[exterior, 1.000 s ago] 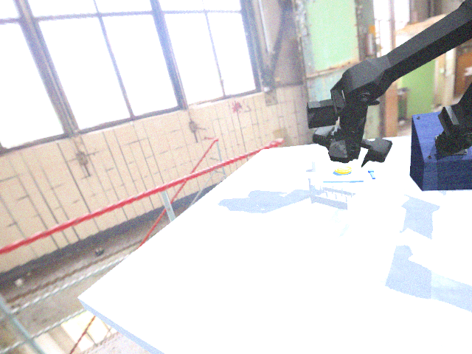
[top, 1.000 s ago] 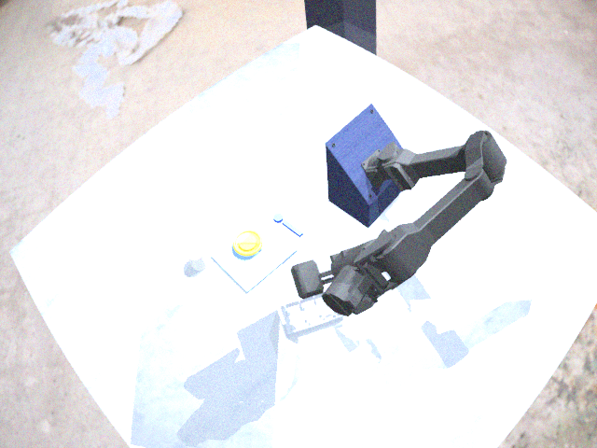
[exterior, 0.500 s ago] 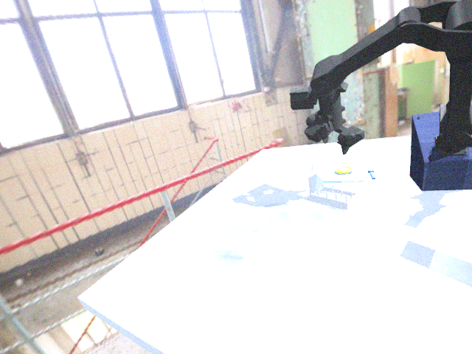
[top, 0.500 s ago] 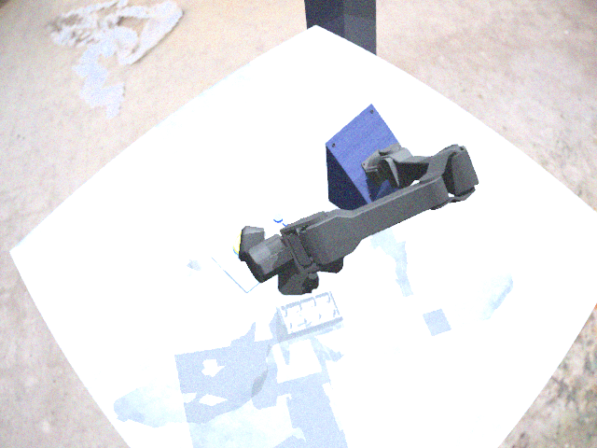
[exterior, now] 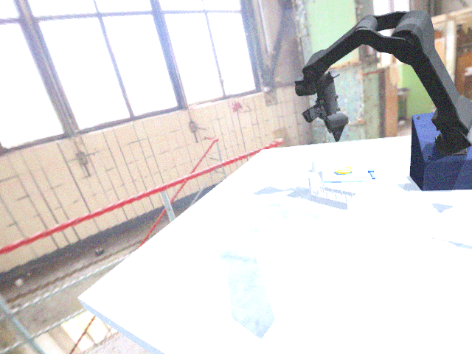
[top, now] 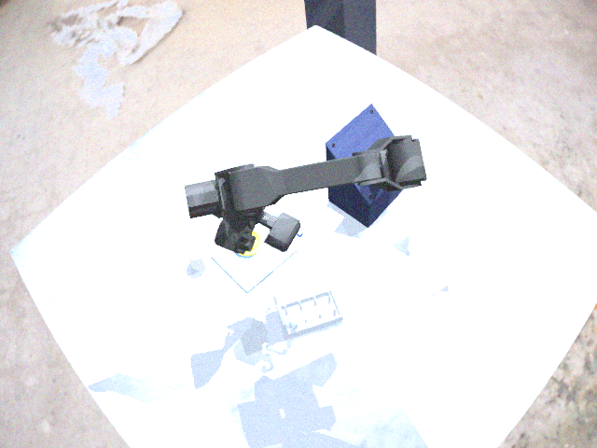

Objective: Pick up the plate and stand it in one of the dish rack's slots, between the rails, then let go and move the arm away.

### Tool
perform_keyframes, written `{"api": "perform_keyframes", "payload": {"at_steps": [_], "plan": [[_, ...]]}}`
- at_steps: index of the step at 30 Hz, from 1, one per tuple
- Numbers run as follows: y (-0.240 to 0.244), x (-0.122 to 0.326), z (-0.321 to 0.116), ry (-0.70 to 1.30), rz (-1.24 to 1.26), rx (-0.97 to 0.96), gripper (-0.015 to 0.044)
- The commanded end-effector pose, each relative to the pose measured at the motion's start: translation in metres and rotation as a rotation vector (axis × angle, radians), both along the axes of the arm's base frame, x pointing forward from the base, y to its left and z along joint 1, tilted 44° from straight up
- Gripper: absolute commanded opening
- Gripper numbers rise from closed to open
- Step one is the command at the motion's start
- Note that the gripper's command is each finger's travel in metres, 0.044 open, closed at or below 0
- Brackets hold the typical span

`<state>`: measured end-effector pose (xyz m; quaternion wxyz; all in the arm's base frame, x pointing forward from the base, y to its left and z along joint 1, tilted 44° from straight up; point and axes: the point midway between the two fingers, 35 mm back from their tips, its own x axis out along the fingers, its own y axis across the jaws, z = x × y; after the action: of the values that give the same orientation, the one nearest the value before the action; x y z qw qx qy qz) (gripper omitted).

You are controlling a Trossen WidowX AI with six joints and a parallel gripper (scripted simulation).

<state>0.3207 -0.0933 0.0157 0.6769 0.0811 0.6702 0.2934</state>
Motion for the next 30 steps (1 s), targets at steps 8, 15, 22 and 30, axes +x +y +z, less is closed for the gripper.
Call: {"api": "perform_keyframes", "payload": {"at_steps": [8, 15, 22, 30], "plan": [[-0.057, -0.014, -0.038, 0.146, -0.284, 0.17, 0.04], [-0.058, -0.015, -0.051, 0.163, -0.323, 0.194, 0.04], [0.013, -0.02, -0.124, 0.163, -0.322, 0.2, 0.04], [0.013, -0.028, -0.128, 0.163, -0.322, 0.2, 0.04]]}}
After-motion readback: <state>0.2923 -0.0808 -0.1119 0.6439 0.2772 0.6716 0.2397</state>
